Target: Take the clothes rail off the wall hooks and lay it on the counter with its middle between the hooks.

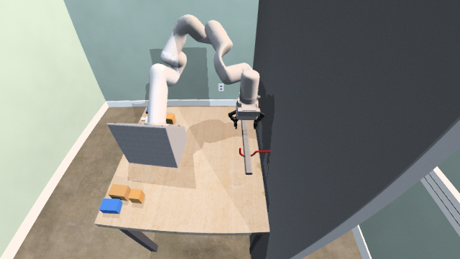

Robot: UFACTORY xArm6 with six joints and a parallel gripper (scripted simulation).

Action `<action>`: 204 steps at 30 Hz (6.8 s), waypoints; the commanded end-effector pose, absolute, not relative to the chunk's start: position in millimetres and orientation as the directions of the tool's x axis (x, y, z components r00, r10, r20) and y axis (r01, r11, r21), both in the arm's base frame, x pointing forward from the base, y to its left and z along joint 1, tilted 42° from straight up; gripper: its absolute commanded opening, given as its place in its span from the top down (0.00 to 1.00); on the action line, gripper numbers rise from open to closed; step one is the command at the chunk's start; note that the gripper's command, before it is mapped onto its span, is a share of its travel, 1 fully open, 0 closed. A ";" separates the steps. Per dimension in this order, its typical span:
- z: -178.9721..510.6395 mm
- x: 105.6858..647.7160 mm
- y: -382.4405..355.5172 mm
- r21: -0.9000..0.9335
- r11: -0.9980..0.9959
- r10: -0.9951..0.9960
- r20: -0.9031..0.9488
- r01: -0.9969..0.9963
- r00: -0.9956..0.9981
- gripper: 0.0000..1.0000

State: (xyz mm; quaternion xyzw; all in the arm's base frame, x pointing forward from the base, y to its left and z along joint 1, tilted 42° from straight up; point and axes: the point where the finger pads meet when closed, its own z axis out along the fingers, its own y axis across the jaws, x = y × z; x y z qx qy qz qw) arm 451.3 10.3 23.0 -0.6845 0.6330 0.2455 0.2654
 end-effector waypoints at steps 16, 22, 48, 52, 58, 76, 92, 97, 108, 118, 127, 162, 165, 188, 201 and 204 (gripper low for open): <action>15.8 452.5 16.7 -0.056 -0.056 -0.737 -0.671 -0.997 0.079 0.00; 14.3 452.5 18.1 -0.056 -0.056 -0.737 -0.671 -0.997 0.079 0.00; 14.3 452.5 18.1 -0.056 -0.056 -0.737 -0.671 -0.997 0.079 1.00; 14.3 452.5 18.1 -0.056 -0.056 -0.737 -0.671 -0.997 0.079 1.00; 14.2 452.5 18.1 -0.056 -0.056 -0.737 -0.671 -0.997 0.079 1.00; 14.2 452.4 18.1 -0.056 -0.056 -0.737 -0.671 -0.997 0.079 1.00; 15.7 452.5 16.8 -0.056 -0.056 -0.737 -0.671 -0.997 0.079 1.00; 18.1 452.5 14.5 -0.056 -0.056 -0.737 -0.671 -0.997 0.079 1.00; 22.6 452.5 10.5 -0.056 -0.056 -0.737 -0.671 -0.997 0.079 1.00; 26.5 452.5 6.9 -0.056 -0.056 -0.737 -0.671 -0.997 0.079 1.00; 30.9 452.4 2.8 -0.056 -0.056 -0.737 -0.671 -0.997 0.079 1.00; 46.2 452.4 -11.1 -0.056 -0.056 -0.737 -0.671 -0.997 0.079 1.00; 47.7 452.4 -12.5 -0.056 -0.056 -0.737 -0.671 -0.997 0.079 1.00; 57.1 452.4 -21.0 -0.056 -0.056 -0.737 -0.671 -0.997 0.079 1.00; 62.5 452.4 -26.0 -0.056 -0.056 -0.737 -0.671 -0.997 0.079 1.00; 64.0 452.4 -27.4 -0.056 -0.056 -0.737 -0.671 -0.997 0.079 1.00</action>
